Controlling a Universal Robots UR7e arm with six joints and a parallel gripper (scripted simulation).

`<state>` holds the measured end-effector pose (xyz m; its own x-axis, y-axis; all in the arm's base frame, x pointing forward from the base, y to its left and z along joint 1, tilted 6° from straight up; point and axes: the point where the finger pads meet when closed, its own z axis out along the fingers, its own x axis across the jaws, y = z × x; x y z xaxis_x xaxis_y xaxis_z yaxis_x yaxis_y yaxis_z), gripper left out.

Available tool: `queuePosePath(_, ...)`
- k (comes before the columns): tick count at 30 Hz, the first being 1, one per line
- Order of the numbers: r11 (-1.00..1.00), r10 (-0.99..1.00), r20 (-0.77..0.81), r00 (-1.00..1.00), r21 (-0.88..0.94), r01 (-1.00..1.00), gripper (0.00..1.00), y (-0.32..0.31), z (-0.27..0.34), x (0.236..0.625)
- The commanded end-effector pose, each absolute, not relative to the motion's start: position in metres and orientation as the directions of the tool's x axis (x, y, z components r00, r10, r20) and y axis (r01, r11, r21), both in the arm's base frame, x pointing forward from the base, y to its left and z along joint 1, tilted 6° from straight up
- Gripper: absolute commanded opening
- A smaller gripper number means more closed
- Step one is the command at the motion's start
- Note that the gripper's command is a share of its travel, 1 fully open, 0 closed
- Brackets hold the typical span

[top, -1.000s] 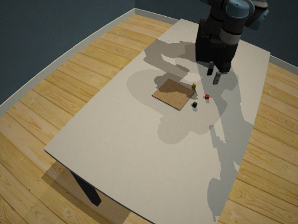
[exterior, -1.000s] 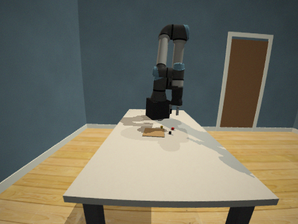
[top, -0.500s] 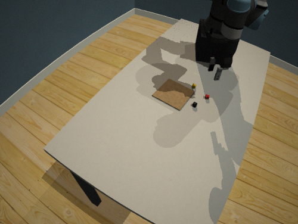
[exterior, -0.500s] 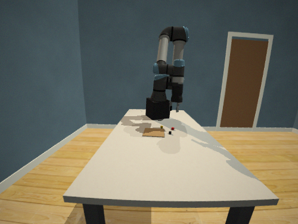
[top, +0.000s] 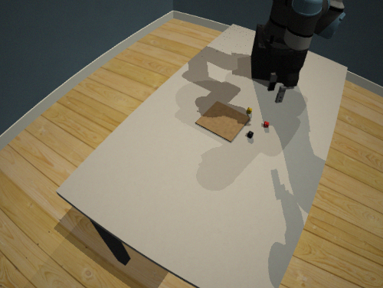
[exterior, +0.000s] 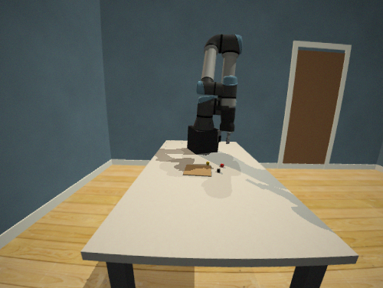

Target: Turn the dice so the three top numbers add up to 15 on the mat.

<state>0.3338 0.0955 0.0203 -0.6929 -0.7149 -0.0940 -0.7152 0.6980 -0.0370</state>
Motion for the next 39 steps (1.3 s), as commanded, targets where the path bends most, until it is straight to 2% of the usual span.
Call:
queuePosePath(1, 0.714, -0.699, -0.099, -0.708, -0.039, -0.699, 1.00, 0.095, 0.022, 0.336)
queuePosePath(7, 0.829, -0.558, -0.105, -0.823, -0.021, -0.559, 1.00, 0.095, 0.017, 0.335)
queuePosePath(21, 0.936, -0.349, -0.107, -0.931, 0.005, -0.351, 1.00, 0.097, 0.011, 0.333)
queuePosePath(39, 0.940, -0.339, -0.107, -0.935, 0.006, -0.341, 1.00, 0.097, 0.011, 0.332)
